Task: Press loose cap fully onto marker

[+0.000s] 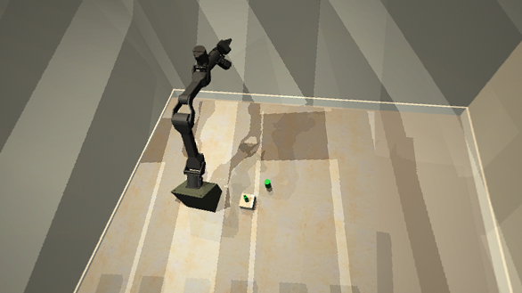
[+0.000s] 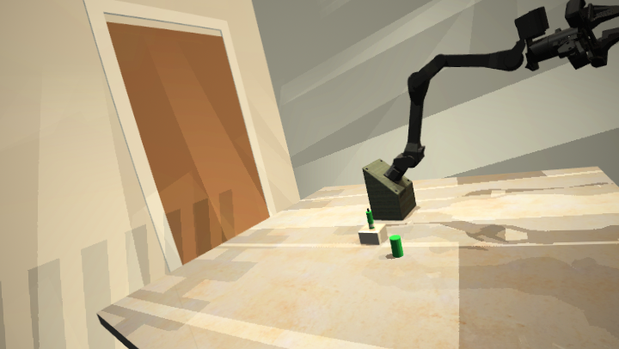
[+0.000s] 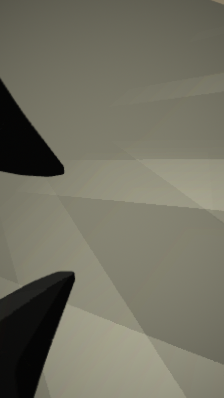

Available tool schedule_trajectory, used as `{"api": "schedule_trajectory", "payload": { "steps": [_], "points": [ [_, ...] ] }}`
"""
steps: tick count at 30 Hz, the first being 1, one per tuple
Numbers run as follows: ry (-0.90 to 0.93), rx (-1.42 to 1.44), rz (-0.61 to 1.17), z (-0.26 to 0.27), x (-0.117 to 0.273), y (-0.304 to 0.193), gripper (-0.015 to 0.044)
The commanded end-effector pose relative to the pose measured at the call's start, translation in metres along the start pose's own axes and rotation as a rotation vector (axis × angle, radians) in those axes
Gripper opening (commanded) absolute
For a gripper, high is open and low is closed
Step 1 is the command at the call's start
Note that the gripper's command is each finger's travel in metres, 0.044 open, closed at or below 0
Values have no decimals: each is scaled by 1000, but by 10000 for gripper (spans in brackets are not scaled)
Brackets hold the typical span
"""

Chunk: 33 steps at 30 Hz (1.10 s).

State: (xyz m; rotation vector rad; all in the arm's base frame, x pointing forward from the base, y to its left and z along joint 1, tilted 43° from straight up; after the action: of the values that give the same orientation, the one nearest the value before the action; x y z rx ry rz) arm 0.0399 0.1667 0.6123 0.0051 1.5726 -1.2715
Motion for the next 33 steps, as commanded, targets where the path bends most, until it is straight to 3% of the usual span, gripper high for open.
{"api": "schedule_trajectory", "payload": {
  "steps": [1, 10, 18, 25, 33],
  "points": [
    [-60, 223, -88, -12, -12, 38, 248],
    [-229, 678, -383, -3, -24, 149, 248],
    [-494, 984, -684, 36, -11, 260, 248],
    [-756, 1076, -948, 94, 32, 341, 248],
    [-1038, 967, -1188, 167, 111, 403, 248]
  ]
}}
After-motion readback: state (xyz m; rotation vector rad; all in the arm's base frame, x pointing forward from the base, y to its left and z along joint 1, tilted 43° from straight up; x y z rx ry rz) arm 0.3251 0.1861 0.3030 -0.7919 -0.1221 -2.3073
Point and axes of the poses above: the point midway between the two fingers, 35 mm back from their tips, its own x axis back along the fingers, its own z axis across the jaws, y = z × x, the point moved 7 cm from there along x, back along the fingers, and after that the axes turned 11 degrees about -x, right-handed, at the moved point
